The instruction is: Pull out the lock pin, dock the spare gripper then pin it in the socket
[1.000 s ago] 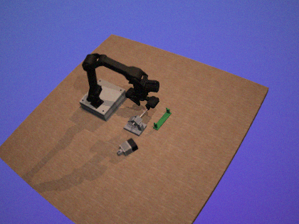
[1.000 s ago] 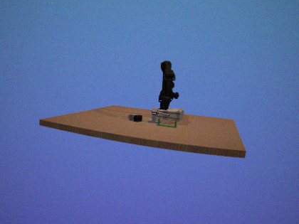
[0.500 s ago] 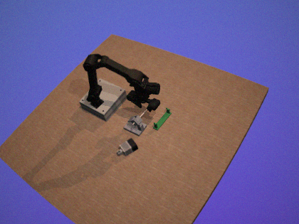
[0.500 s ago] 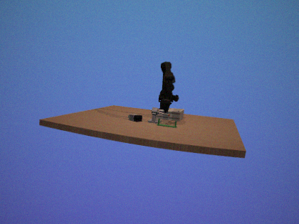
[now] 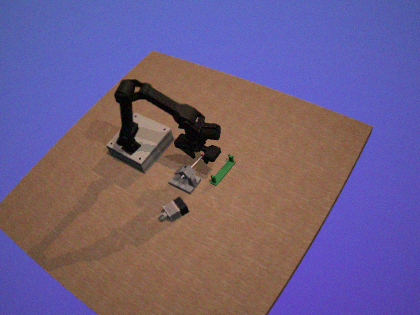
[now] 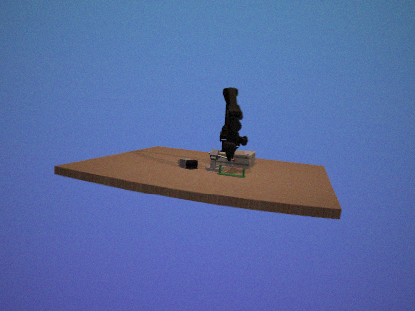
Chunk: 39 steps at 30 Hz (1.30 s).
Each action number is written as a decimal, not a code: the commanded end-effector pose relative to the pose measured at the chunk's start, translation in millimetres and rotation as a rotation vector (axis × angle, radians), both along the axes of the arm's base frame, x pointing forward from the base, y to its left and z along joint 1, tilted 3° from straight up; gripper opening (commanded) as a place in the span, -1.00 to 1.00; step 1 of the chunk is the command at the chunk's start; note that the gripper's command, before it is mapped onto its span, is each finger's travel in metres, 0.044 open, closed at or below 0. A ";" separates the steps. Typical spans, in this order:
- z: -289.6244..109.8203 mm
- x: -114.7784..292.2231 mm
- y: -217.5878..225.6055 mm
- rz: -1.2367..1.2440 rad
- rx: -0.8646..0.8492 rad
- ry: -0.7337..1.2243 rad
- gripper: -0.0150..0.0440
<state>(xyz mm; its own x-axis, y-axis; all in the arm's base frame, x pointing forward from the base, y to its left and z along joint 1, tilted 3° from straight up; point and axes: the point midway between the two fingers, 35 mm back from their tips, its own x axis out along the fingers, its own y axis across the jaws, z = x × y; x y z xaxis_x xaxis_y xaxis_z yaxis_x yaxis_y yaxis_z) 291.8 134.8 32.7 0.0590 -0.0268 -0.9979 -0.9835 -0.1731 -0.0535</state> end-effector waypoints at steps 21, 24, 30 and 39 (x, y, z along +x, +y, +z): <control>-18.9 -3.7 -1.9 0.003 -0.004 0.011 0.08; -18.9 -3.7 -1.9 0.003 -0.004 0.011 -0.19; -18.9 -3.7 -1.9 0.003 -0.004 0.011 -0.49; -16.9 -3.3 -0.8 0.001 0.030 0.019 -0.49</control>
<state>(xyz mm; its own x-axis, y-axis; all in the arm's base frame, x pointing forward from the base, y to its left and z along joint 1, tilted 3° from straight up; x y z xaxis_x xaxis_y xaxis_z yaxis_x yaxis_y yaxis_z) 288.5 132.8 14.7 0.0457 -0.0257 -0.9986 -0.9841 -0.1729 -0.0405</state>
